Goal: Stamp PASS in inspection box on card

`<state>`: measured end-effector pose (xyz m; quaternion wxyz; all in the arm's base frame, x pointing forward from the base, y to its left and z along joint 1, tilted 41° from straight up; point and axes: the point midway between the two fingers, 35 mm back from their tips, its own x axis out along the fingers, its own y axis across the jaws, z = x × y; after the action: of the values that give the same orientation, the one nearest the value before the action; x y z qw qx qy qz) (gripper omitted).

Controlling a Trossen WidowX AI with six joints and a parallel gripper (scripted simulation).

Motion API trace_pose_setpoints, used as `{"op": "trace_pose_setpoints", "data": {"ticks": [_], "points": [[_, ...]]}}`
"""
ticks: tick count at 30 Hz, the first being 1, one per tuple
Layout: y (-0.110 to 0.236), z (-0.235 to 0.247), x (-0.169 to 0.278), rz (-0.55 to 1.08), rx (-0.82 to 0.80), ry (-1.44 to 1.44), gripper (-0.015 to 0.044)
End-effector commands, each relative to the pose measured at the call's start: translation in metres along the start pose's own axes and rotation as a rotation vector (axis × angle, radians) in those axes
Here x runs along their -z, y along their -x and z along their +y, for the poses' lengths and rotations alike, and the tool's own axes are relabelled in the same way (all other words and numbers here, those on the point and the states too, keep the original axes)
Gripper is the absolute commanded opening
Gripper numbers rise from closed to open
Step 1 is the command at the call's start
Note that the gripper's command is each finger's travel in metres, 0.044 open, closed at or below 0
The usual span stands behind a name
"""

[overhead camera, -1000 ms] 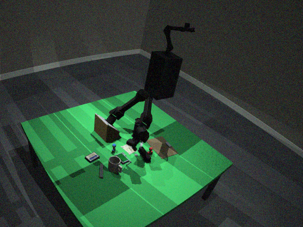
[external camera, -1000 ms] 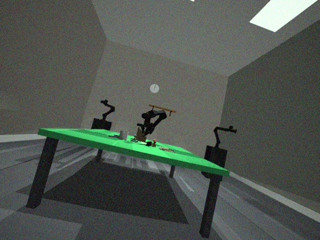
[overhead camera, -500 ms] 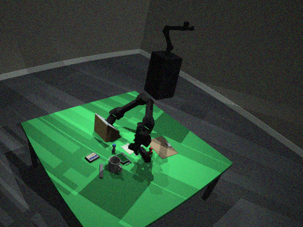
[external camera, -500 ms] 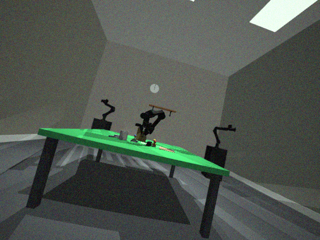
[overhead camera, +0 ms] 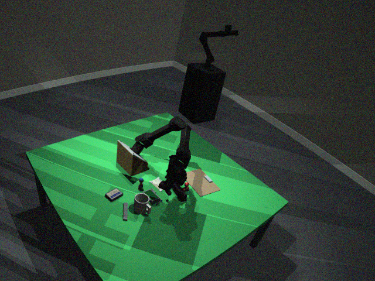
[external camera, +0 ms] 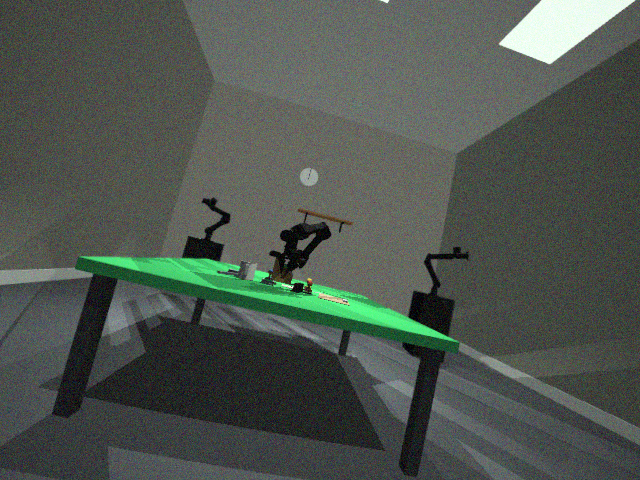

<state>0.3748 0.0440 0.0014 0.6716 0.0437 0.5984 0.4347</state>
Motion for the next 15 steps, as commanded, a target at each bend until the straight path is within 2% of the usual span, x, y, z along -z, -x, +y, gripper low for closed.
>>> {"op": "trace_pose_setpoints", "data": {"ticks": [1, 15], "points": [[-0.007, 0.000, 0.000, -0.002, -0.004, -0.006, 0.0000], [-0.030, 0.002, 0.000, -0.003, -0.005, -0.006, 0.0000]]}}
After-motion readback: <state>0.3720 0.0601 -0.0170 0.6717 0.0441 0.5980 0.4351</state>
